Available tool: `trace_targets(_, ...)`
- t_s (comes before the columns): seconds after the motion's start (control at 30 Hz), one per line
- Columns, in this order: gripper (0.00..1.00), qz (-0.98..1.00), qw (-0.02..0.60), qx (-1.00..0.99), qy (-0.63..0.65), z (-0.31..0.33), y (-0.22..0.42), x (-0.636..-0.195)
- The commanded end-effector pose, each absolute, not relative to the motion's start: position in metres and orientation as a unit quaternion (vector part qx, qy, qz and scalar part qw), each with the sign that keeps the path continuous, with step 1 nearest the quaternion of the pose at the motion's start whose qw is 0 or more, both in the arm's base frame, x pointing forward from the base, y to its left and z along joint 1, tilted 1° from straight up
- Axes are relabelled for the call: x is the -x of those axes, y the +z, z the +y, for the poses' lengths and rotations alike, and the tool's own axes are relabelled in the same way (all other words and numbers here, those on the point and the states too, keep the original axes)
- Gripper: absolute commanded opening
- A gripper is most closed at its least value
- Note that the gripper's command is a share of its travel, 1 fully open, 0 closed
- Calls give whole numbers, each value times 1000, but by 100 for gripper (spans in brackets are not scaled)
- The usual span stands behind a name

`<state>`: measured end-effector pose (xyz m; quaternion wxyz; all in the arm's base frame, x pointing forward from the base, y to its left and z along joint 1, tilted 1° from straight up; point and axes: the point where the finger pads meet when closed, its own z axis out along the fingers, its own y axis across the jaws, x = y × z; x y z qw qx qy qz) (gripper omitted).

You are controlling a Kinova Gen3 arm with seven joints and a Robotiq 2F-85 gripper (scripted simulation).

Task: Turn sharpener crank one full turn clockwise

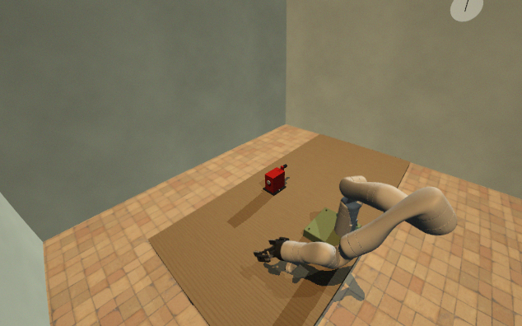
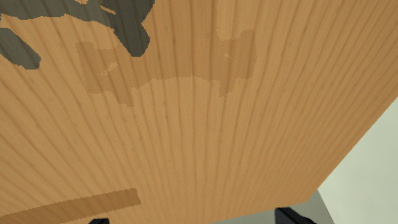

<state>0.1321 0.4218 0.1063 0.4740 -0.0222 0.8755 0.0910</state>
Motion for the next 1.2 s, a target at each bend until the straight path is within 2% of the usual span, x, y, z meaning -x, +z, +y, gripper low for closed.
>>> trace_targets(0.0, 100, 876, 474, 22, 91, 422, 107, -132)
trace_targets(0.77, 100, 876, 472, 31, 92, 428, 107, -134)
trace_targets(1.17, 100, 879, 465, 61, 91, 452, 107, -153)
